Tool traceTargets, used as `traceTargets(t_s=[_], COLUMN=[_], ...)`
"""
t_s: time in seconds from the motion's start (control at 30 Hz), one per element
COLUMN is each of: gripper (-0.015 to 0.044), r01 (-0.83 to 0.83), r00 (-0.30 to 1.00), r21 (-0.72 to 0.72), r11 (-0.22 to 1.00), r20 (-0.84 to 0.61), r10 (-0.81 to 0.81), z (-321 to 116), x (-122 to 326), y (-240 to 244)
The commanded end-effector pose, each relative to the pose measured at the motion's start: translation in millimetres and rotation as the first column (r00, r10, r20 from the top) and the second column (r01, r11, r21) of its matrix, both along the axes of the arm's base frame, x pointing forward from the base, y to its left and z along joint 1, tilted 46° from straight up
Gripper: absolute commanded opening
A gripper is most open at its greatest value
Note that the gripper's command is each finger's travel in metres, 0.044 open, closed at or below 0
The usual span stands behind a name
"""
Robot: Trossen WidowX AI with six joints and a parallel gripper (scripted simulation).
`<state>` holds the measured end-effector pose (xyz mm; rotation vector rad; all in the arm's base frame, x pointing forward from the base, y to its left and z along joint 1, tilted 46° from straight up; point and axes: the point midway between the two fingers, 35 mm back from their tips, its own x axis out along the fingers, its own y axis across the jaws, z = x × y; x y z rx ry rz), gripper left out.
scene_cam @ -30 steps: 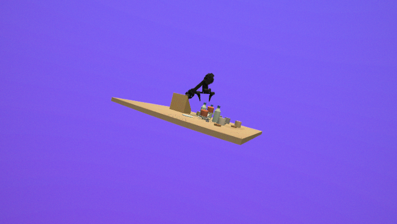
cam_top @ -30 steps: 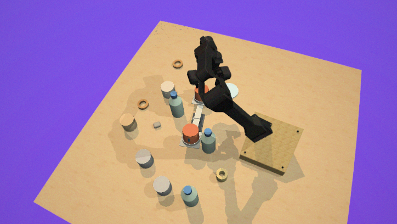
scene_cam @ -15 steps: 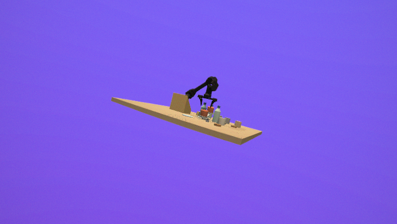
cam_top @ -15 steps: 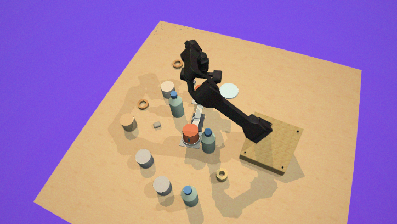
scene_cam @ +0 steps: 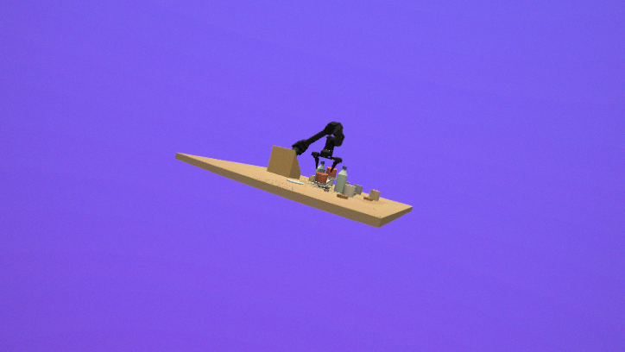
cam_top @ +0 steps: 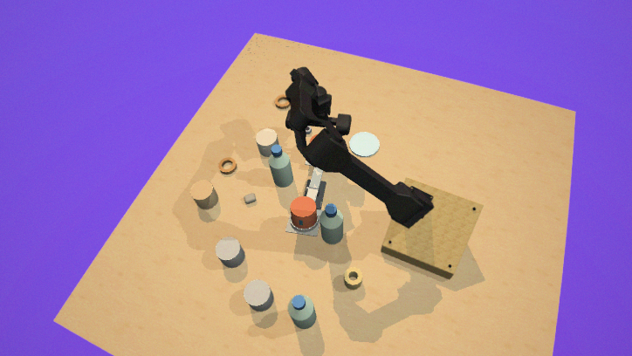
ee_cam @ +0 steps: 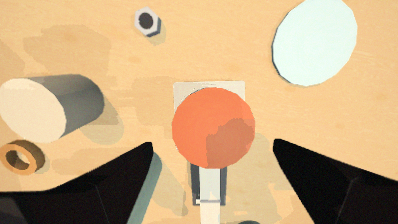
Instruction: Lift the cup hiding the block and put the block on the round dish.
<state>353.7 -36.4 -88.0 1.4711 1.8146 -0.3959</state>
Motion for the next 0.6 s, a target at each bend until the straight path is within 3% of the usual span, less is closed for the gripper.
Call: traceTargets(t_s=[0.0,0.57], gripper=[0.044,0.044], r01=[0.004,0.003], r00=[1.0,1.0], r21=[0.005,0.006], r11=[1.0,1.0], r20=[-0.01,-0.009], r10=[-0.003,-0.003], z=[-4.9,-24.7], x=[-2.4,-3.4], y=[5.6,25.3])
